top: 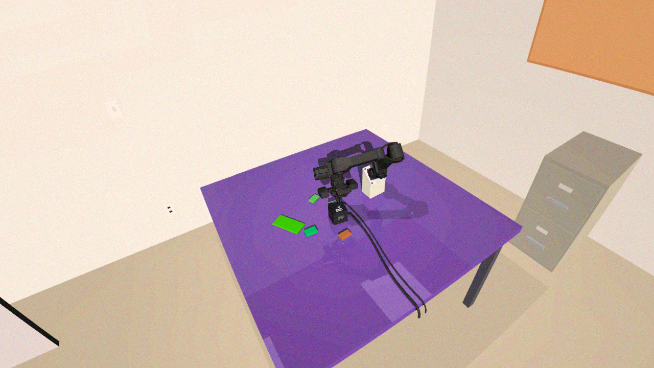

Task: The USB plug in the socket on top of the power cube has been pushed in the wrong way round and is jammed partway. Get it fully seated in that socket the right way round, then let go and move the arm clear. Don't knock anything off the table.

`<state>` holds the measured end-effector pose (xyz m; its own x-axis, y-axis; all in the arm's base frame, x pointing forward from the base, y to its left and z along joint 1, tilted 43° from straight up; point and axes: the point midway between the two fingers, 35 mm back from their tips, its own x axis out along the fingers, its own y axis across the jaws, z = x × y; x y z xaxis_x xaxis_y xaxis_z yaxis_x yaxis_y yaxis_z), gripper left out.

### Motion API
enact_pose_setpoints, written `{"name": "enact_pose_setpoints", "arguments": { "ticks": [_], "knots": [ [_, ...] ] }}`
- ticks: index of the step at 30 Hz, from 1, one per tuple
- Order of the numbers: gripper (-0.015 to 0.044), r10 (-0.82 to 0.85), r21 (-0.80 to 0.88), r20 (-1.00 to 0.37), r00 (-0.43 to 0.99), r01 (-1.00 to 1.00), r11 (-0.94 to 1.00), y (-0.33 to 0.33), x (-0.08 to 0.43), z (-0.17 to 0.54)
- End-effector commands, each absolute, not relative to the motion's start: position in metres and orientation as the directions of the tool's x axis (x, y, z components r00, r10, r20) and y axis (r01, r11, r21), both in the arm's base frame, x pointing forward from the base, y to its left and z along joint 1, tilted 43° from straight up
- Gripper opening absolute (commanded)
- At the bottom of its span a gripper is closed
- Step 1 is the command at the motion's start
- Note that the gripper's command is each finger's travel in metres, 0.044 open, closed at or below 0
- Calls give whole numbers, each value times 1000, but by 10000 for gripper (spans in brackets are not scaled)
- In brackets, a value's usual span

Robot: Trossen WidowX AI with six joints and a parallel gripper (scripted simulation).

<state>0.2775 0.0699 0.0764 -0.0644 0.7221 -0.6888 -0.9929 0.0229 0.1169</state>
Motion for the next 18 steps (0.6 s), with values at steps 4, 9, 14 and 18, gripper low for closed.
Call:
{"name": "enact_pose_setpoints", "arguments": {
  "ticks": [4,9,14,18],
  "knots": [
    [0,728,116,-683,-63,-993,23,71,278,76],
    [0,731,115,-680,-62,-993,23,72,278,76],
    [0,734,115,-677,-62,-993,23,72,278,76],
    [0,736,115,-674,-61,-993,23,73,278,75]
  ]
}}
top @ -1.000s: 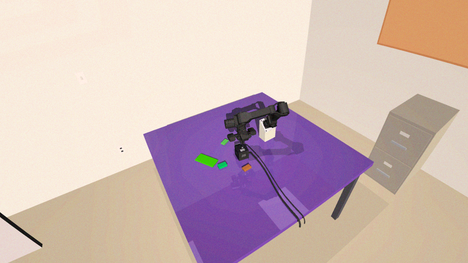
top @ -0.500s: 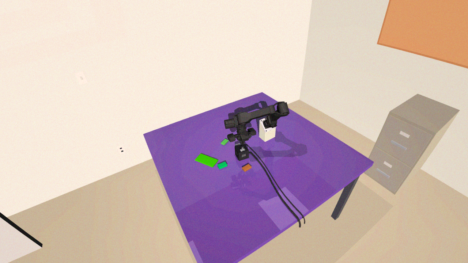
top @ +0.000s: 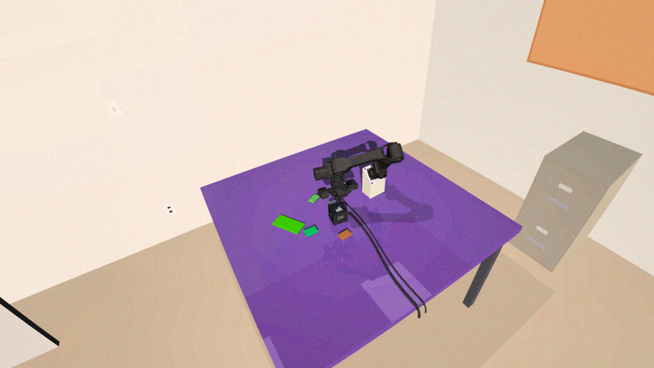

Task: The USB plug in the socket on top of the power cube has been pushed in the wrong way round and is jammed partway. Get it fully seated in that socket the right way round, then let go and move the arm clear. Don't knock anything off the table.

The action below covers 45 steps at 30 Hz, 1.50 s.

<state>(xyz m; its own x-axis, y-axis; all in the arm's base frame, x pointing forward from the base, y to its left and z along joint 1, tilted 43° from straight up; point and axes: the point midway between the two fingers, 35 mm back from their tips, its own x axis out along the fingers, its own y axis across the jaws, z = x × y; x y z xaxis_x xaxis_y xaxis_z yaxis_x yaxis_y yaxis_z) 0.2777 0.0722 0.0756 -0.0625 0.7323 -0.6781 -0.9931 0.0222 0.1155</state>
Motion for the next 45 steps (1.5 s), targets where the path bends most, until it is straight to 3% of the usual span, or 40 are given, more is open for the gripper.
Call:
{"name": "enact_pose_setpoints", "arguments": {
  "ticks": [1,45],
  "knots": [
    [0,736,115,-674,-61,-993,23,73,278,75],
    [0,743,114,-667,-60,-993,22,77,278,72]
  ]
}}
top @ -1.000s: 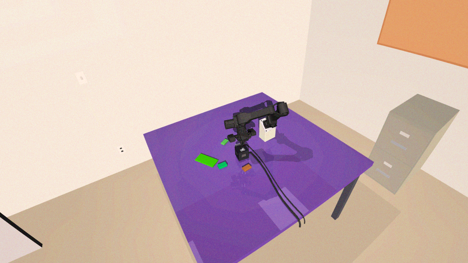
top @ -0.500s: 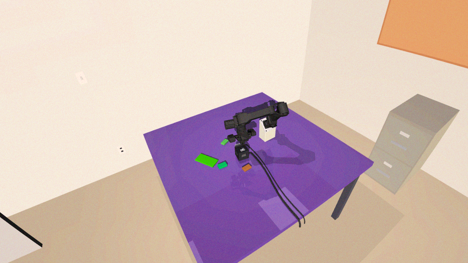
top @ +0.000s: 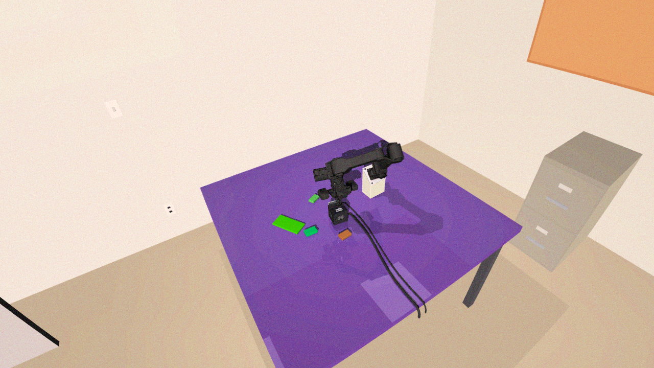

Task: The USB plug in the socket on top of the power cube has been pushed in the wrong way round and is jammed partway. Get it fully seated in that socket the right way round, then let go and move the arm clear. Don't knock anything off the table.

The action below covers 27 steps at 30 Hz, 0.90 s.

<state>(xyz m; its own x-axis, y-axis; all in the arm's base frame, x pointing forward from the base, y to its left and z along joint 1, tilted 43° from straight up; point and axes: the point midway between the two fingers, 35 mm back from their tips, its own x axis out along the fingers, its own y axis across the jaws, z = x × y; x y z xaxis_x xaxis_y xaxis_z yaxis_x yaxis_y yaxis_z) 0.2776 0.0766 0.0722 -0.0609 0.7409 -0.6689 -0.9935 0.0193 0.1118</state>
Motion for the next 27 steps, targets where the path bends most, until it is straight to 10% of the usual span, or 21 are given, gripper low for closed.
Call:
{"name": "enact_pose_setpoints", "arguments": {
  "ticks": [1,27],
  "knots": [
    [0,743,114,-667,-60,-993,22,77,278,72],
    [0,743,114,-666,-60,-993,22,79,278,70]
  ]
}}
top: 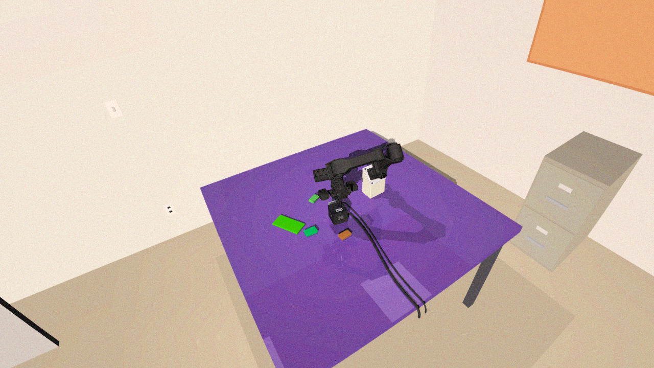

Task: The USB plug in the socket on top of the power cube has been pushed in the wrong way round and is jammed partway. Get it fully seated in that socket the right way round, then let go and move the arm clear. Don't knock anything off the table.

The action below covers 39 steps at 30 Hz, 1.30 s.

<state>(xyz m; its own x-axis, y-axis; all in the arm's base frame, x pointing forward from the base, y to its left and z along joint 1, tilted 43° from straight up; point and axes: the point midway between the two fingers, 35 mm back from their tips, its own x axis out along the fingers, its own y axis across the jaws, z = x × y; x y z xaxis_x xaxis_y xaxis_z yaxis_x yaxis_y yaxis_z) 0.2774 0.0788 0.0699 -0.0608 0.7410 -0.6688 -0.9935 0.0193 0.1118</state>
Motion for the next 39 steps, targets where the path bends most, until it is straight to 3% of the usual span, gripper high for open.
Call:
{"name": "enact_pose_setpoints", "arguments": {
  "ticks": [1,39],
  "knots": [
    [0,743,114,-666,-60,-993,22,79,278,70],
    [0,743,114,-666,-60,-993,22,82,277,66]
  ]
}}
